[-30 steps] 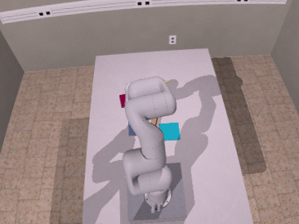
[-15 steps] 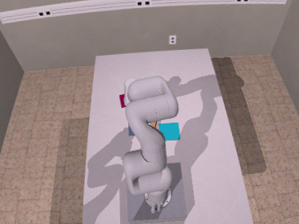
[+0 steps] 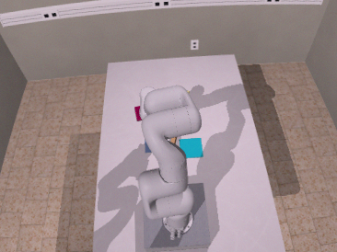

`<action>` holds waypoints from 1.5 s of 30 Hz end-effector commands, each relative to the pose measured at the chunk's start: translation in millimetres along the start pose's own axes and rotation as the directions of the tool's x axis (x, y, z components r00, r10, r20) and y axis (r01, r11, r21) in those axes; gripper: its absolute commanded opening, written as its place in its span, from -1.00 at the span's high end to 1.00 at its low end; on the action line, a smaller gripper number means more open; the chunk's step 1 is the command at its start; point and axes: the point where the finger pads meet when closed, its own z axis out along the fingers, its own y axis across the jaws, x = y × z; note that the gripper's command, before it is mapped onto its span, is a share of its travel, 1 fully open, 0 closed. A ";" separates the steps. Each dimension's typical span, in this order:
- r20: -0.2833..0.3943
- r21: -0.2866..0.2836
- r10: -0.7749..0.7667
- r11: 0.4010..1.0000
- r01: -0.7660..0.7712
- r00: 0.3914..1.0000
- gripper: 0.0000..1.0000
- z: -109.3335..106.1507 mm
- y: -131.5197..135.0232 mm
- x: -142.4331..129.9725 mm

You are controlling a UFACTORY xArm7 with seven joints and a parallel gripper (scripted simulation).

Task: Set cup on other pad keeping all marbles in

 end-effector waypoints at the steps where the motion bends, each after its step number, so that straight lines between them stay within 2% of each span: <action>1: 0.002 0.004 0.000 1.000 0.000 1.000 -0.70 -1.7 -1.6 -0.7; 11: 0.002 0.004 0.000 1.000 0.000 1.000 -0.70 -1.7 -1.5 3.9; 17: 0.002 0.004 0.000 1.000 0.000 1.000 -0.70 -1.7 -1.4 15.6; 26: 0.002 0.004 0.000 1.000 0.000 1.000 -0.70 -1.6 -1.0 47.3; 28: 0.002 0.004 0.000 1.000 0.000 1.000 -0.70 -1.6 -1.0 47.3; 43: 0.002 0.004 0.000 1.000 0.000 1.000 -0.70 -1.5 0.0 118.8; 45: 0.002 0.004 0.000 1.000 0.000 1.000 -0.70 -1.5 0.0 118.8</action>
